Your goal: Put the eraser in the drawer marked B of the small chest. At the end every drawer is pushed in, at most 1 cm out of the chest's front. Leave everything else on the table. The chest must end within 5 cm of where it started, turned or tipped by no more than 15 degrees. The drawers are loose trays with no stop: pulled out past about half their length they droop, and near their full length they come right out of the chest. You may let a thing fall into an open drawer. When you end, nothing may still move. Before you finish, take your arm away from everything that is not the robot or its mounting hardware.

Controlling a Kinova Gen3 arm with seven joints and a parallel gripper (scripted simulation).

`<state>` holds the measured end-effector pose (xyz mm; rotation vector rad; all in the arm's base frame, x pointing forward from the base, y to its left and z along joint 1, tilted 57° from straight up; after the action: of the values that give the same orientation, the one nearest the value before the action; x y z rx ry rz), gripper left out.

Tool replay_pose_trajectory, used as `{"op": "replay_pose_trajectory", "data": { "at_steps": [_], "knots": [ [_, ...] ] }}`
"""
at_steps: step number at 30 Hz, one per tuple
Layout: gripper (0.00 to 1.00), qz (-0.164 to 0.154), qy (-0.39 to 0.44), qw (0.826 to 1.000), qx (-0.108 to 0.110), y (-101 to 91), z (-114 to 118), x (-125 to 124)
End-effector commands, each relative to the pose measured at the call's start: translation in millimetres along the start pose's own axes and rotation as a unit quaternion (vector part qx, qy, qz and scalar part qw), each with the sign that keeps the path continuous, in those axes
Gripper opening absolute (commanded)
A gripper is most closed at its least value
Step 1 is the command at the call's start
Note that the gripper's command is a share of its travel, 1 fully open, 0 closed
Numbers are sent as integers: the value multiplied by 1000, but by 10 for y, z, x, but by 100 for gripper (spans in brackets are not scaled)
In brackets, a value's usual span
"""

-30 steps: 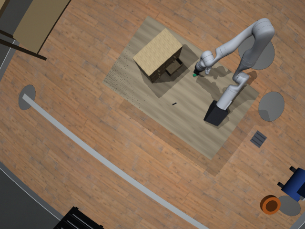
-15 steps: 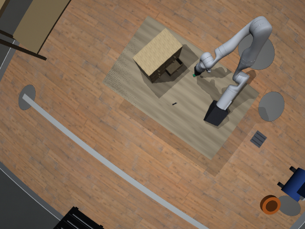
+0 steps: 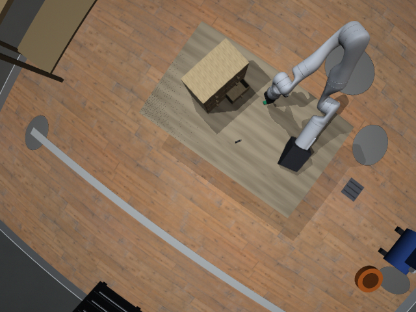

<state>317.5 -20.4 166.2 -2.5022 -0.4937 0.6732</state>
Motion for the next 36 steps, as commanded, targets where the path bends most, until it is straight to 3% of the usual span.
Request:
{"op": "replay_pose_trajectory", "data": {
  "at_steps": [1, 17, 18, 36],
  "knots": [
    [67, 3, -14, 1000, -1, 2, -16, -21],
    [67, 3, -34, 999, -1, 1, -16, -21],
    [75, 3, -34, 999, -1, 1, -16, -21],
    [75, 3, -34, 999, -1, 1, -16, -21]
  ]
}}
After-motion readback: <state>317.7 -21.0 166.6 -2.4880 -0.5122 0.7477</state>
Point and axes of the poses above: the point where the finger pads meet when closed, its own y axis out along the fingers, its own z axis across the jaws, x = y × z, the point moved 1 cm from there along -y, back along the fingers, and after that the axes turned 15 degrees about y, right-handed, at the moved point
